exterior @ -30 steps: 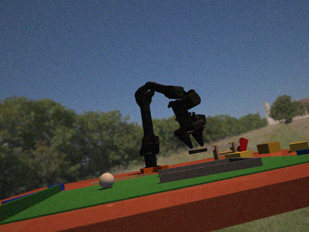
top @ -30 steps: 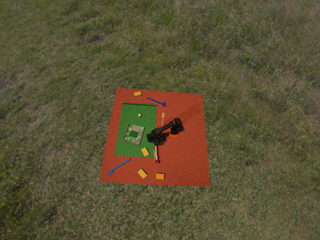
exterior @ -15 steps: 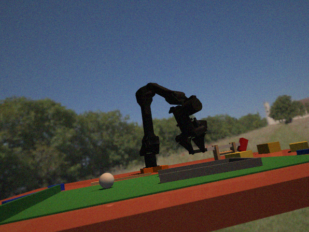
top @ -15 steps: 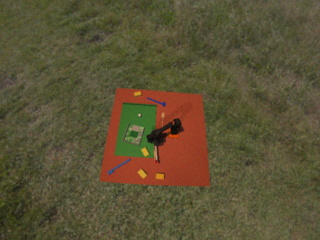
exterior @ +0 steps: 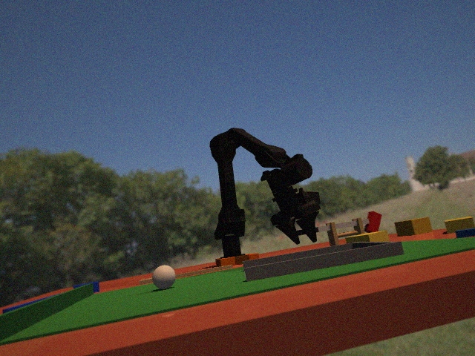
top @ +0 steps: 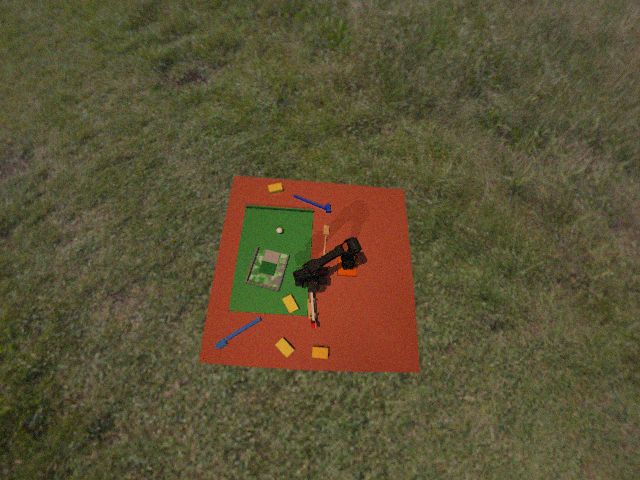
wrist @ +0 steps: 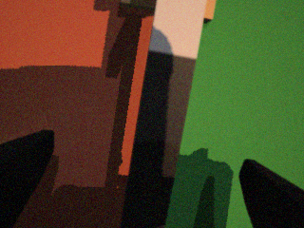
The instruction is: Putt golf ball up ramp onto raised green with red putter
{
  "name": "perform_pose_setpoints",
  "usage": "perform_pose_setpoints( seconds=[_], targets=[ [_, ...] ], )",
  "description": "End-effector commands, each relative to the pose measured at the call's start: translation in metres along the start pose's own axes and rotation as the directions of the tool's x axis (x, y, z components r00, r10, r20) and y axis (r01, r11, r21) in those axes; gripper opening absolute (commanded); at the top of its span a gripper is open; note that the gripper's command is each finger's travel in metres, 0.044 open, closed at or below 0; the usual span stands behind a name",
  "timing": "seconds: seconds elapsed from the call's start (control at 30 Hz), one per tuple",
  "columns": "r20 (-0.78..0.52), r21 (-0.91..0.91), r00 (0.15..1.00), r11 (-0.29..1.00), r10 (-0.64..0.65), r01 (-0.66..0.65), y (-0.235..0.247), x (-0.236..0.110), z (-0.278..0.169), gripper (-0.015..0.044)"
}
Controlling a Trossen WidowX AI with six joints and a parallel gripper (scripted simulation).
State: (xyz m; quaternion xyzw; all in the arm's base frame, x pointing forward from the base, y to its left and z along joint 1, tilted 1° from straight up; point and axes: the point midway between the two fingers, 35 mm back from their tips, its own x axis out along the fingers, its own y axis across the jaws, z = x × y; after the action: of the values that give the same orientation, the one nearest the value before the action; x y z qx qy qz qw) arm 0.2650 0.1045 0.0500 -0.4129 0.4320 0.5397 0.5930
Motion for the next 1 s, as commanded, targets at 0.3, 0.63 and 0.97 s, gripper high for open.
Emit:
perform_pose_setpoints(
  seconds=[0.3,0.63,0.97],
  targets=[
    [0.000,0.000,1.000,1.000,0.000,0.000,0.000,0.000,0.000,0.0177],
    [0.000,0.000,1.000,1.000,0.000,0.000,0.000,0.000,0.000,0.0013],
    [0.000,0.000,1.000,1.000,0.000,0.000,-0.004,-0.026,0.008,0.0000]
  ],
)
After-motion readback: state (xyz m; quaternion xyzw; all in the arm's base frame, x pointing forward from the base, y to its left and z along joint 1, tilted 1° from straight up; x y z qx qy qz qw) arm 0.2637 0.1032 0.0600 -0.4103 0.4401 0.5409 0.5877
